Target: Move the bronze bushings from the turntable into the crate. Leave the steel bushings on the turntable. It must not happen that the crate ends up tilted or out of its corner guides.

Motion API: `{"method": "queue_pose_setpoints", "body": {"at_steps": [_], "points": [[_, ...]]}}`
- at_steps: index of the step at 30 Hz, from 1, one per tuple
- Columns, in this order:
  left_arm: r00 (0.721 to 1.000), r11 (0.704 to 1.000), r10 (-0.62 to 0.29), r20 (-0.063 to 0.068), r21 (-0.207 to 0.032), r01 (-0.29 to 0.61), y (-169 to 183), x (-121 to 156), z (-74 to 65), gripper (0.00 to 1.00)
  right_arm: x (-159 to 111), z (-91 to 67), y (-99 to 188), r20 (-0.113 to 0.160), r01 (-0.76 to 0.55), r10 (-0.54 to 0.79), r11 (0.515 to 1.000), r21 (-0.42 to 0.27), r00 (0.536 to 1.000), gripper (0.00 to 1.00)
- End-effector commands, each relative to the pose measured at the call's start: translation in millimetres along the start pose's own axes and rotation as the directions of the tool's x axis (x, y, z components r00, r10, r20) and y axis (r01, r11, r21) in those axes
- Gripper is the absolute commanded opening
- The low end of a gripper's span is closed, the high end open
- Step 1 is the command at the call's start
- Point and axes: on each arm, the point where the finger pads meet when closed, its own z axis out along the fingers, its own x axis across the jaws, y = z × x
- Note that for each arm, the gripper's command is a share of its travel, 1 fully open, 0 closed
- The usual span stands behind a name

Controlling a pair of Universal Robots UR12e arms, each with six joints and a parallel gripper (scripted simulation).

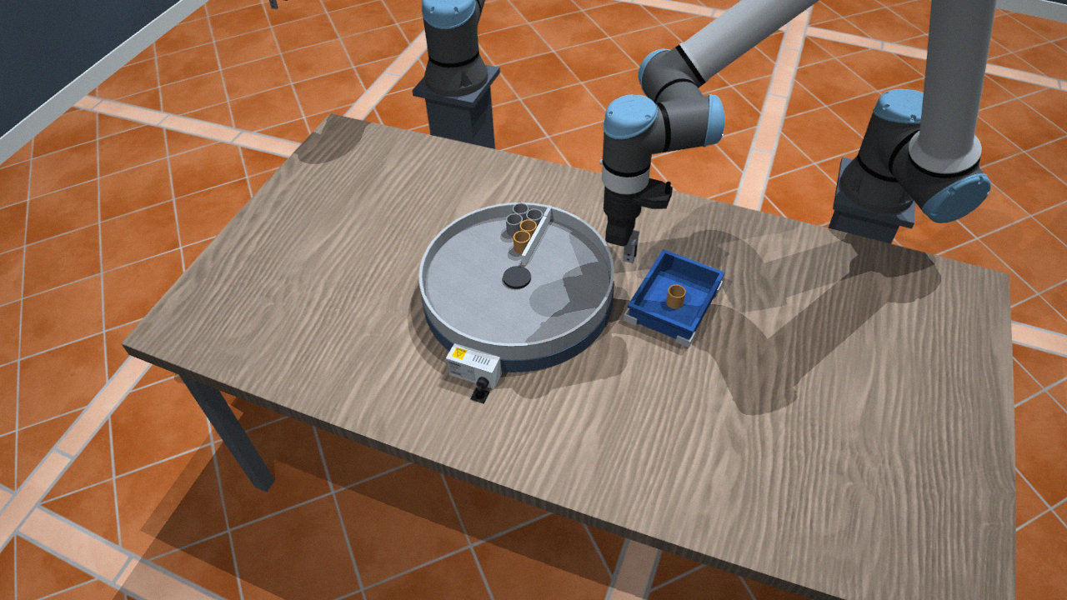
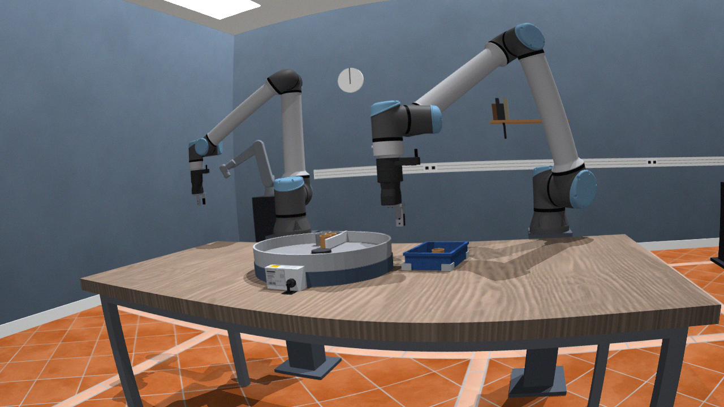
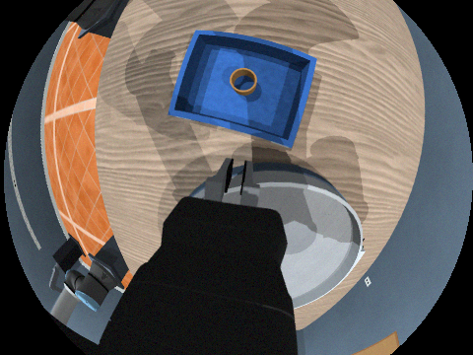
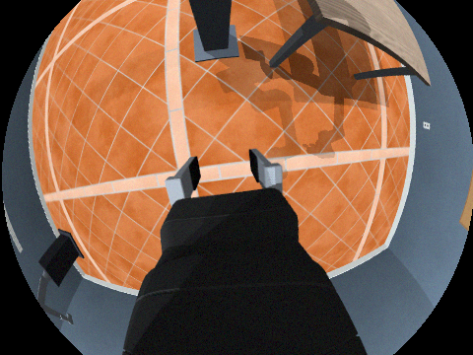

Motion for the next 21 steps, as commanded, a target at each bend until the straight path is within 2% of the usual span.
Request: {"method": "queue_pose_setpoints", "body": {"at_steps": [1, 10, 12, 15, 21], "points": [[1.0, 1.0, -0.001, -0.001, -0.001, 0.001, 60.5, 4.3, -0.6, 0.36, 0.2, -0.9, 0.7, 0.0, 0.0, 0.0, 1.0, -0.002, 1.0, 1.0], [1.0, 1.0, -0.001, -0.001, -0.001, 0.001, 152.0, 5.9, -0.7, 0.36, 0.2, -0.9, 0.7, 0.0, 0.0, 0.0, 1.0, -0.002, 1.0, 1.0], [1.0, 1.0, -0.001, -0.001, -0.001, 0.001, 152.0, 5.9, -0.7, 0.36, 0.2, -0.9, 0.7, 0.0, 0.0, 0.0, 1.0, -0.002, 1.0, 1.0], [1.0, 1.0, -0.001, -0.001, -0.001, 0.001, 194.9, 6.6, -0.7, 0.36, 0.2, -0.9, 0.7, 0.0, 0.0, 0.0, 1.0, -0.002, 1.0, 1.0], [1.0, 1.0, -0.001, -0.001, -0.001, 0.001, 240.6, 7.3, -0.7, 0.36, 0.2, -0.9, 0.7, 0.0, 0.0, 0.0, 1.0, -0.002, 1.0, 1.0]]}}
